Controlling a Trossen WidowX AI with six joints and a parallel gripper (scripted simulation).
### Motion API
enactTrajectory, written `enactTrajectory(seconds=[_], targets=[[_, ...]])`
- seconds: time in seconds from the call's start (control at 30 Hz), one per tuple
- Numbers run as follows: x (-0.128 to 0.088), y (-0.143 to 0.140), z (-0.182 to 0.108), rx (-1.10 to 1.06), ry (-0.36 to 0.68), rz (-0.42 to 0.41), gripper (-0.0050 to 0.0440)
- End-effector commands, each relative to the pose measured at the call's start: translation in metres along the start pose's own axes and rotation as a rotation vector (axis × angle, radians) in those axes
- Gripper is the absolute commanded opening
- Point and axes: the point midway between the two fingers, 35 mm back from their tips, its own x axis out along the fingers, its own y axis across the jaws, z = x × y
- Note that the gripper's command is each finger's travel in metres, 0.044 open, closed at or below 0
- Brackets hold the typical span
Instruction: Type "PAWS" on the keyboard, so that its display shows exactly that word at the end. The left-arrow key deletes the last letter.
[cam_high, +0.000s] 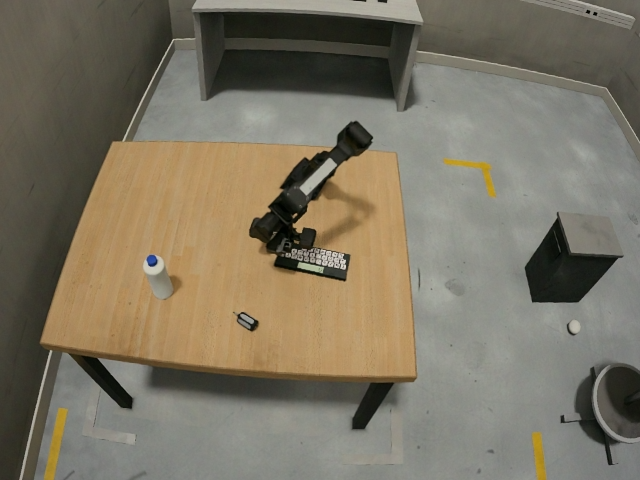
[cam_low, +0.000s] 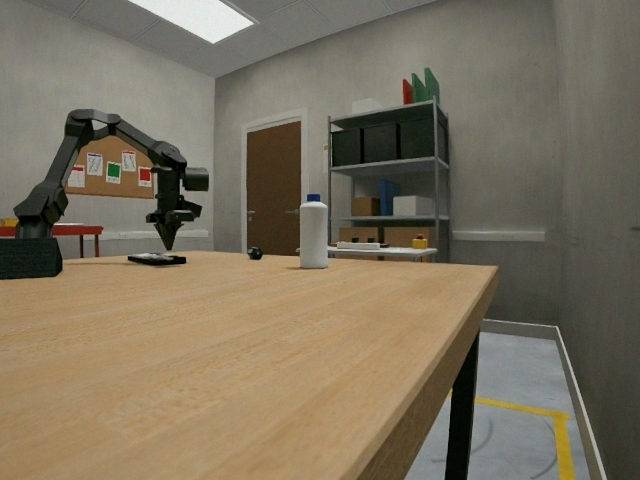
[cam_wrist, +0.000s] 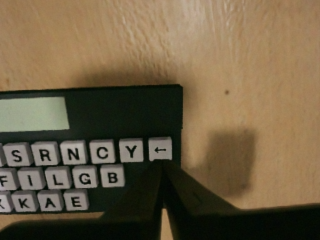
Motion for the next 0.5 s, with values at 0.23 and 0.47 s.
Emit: enactTrajectory(seconds=[0.23, 0.47], targets=[[0.012, 0.001, 0.001, -0.001, -0.004, 0.003, -0.0050], [0.021, 0.001, 0.001, 0.000, -0.003, 0.003, -0.0050]])
